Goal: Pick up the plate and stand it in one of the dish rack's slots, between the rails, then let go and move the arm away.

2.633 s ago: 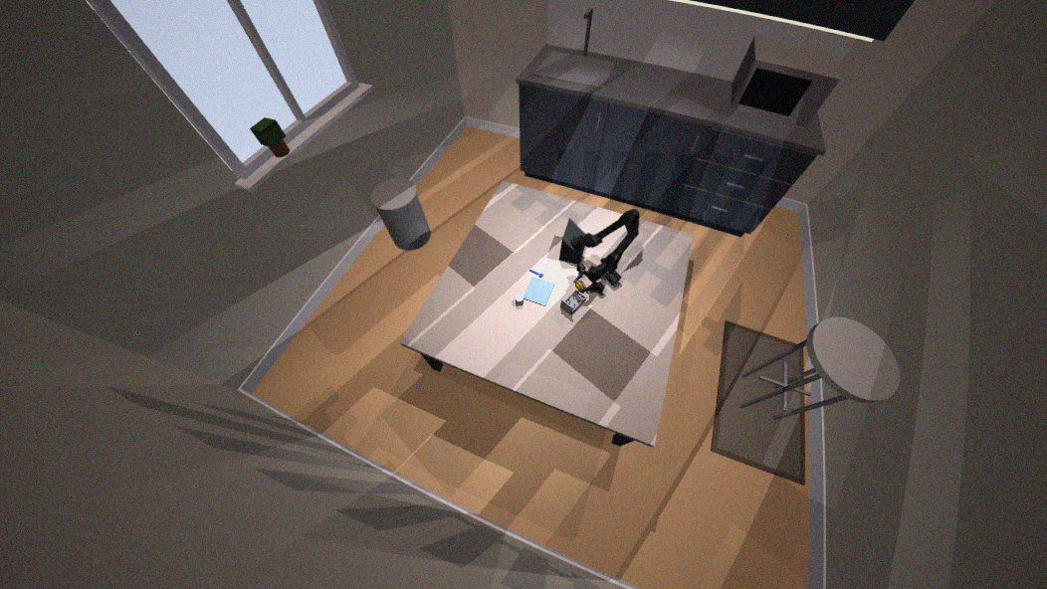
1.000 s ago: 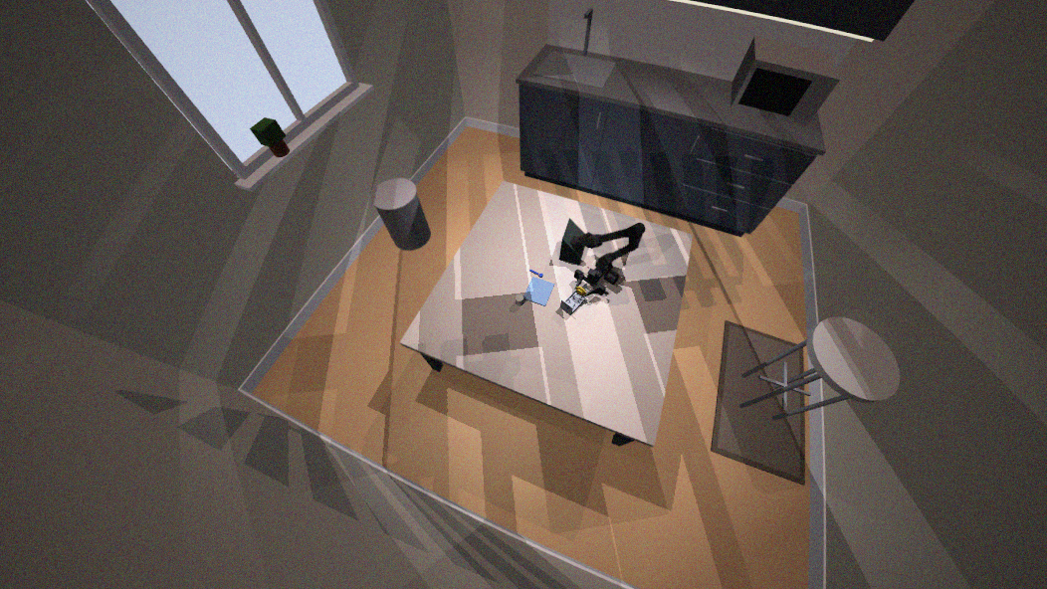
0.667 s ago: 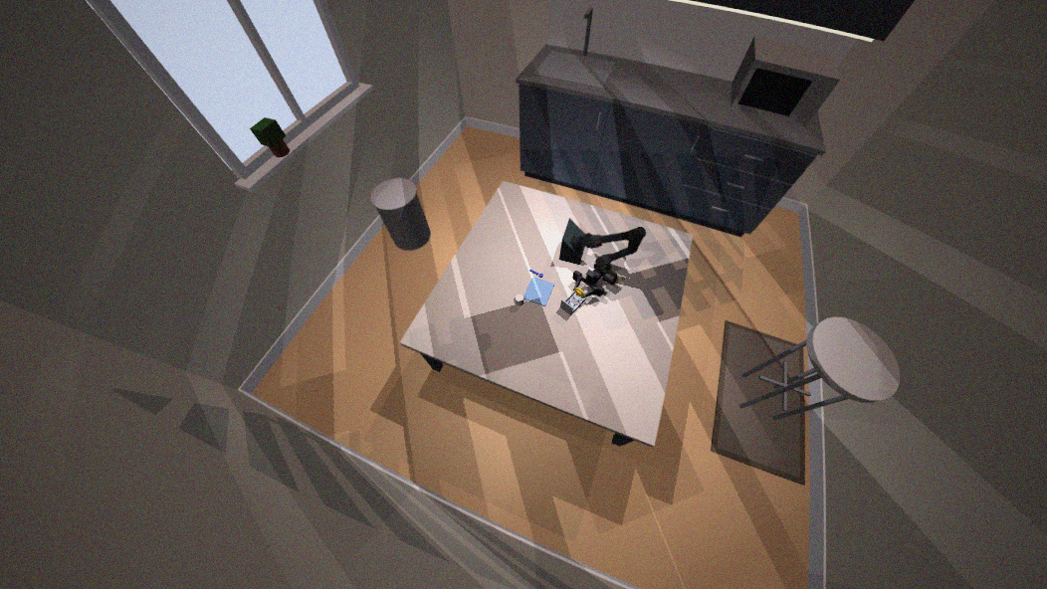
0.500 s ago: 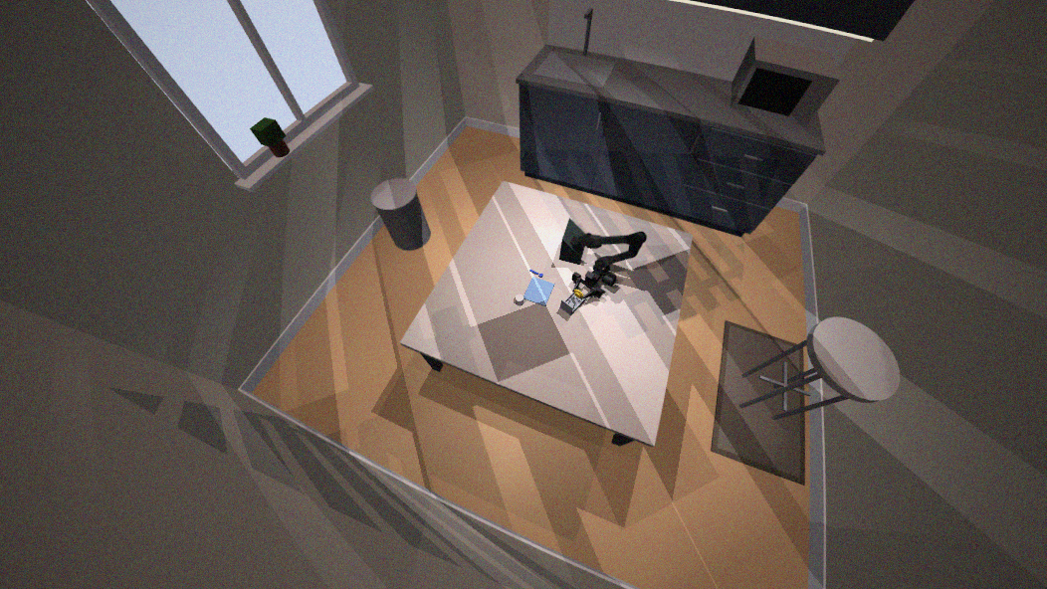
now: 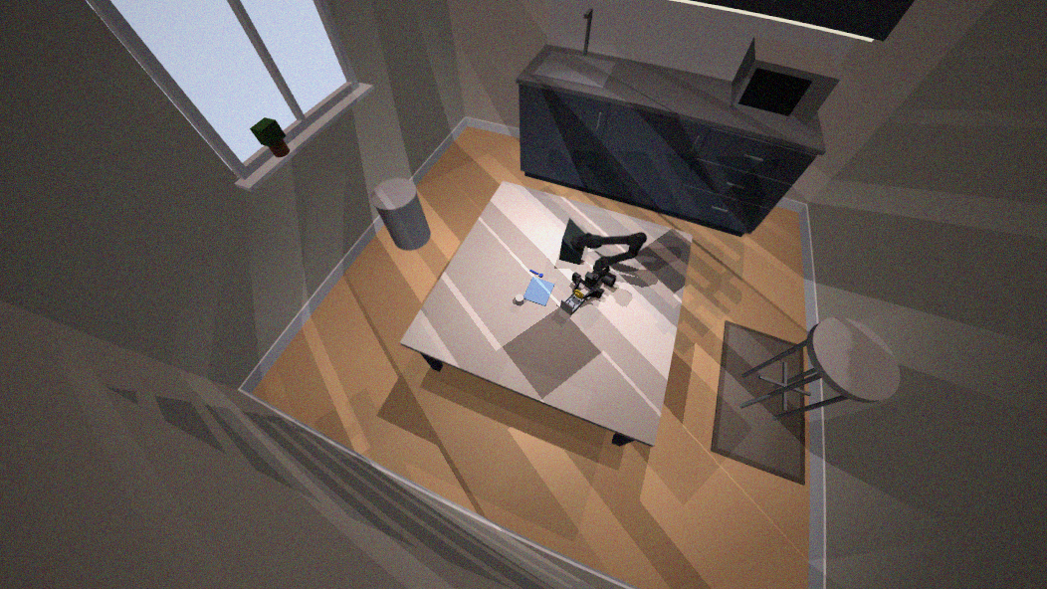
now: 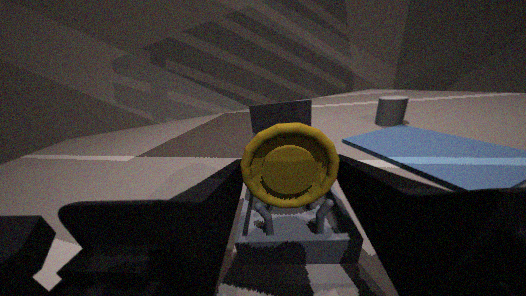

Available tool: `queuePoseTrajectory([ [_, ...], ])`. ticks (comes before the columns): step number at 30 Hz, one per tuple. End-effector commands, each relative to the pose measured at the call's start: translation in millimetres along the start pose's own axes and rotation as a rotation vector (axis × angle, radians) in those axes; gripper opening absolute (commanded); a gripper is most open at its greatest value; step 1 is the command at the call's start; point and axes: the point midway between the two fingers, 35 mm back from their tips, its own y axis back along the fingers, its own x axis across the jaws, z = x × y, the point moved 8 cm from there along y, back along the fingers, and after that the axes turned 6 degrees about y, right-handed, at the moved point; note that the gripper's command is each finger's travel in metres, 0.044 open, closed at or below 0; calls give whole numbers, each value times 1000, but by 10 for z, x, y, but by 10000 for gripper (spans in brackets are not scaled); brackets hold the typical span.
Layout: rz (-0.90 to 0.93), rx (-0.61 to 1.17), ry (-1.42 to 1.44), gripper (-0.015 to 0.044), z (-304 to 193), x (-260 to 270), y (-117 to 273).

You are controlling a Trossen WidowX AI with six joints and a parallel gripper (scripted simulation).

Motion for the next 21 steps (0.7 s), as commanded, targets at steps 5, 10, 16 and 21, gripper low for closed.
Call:
queuePoseTrajectory([
  [5,0,0,0,184,-1,-1,0],
  [10,0,0,0,315,-1,-1,0],
  [16,0,0,0,400,-1,-1,0],
  [21,0,0,0,400,-1,-1,0],
])
